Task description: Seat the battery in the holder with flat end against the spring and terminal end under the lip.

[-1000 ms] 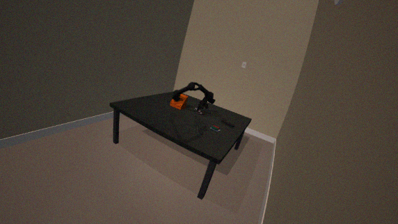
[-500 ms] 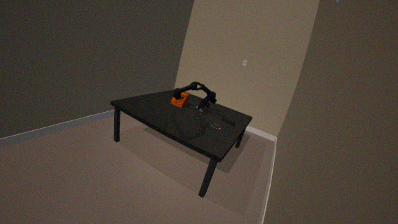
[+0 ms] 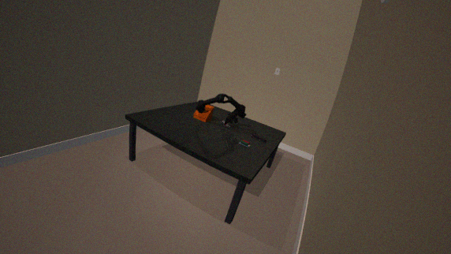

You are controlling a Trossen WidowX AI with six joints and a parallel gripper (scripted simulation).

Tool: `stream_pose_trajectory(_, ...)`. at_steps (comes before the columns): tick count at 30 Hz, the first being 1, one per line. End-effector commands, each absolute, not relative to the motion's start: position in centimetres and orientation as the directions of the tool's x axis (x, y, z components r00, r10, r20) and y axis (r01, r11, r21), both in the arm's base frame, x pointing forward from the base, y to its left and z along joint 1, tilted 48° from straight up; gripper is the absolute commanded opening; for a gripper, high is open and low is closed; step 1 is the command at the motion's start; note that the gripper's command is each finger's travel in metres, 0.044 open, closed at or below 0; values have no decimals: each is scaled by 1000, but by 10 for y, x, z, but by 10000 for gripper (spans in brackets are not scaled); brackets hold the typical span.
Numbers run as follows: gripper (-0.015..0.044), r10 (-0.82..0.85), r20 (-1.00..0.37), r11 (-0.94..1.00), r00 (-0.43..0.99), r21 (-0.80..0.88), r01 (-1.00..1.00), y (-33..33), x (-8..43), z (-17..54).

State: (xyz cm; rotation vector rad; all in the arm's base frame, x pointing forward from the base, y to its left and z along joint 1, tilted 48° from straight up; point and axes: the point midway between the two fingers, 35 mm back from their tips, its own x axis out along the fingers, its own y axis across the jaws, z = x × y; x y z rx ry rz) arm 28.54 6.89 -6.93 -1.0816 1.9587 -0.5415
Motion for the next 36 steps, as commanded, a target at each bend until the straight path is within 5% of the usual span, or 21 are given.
stream_pose_trajectory(1,80,-840,-449,542,-304,-685,-487,70,288,-72)
stream_pose_trajectory(36,80,-829,-500,554,-250,-676,-486,75,300,-79)
